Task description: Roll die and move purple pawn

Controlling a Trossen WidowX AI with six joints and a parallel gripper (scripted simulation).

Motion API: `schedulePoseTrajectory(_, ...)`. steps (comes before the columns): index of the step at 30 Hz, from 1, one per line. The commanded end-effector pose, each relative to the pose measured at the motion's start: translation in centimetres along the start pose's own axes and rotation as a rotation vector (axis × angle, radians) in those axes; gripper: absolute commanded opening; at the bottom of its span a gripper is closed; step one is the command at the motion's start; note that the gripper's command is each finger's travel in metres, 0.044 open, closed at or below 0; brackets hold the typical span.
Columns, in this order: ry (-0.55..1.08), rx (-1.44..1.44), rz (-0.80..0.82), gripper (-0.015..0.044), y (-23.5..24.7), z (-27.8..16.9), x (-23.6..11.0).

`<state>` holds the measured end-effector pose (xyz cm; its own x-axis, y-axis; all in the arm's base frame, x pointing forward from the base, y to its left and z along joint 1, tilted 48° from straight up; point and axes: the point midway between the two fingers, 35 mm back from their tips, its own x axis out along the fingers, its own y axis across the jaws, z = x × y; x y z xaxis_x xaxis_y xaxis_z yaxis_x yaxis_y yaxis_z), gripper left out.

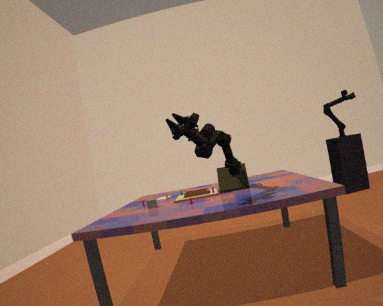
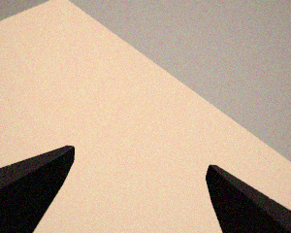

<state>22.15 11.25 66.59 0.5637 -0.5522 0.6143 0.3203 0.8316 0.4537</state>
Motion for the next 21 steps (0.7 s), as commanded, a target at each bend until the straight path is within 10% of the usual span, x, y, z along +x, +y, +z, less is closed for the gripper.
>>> schedulePoseTrajectory(1, -0.001, -0.003, 0.001, 0.0374, 0.0, -0.1, 0.0)
schedulePoseTrajectory(5, -0.026, -0.088, 0.022, 0.0275, 1.0, -1.3, 0.3)
schedulePoseTrajectory(21, -0.103, -0.629, 0.207, 0.0275, 4.9, -14.9, 3.5)
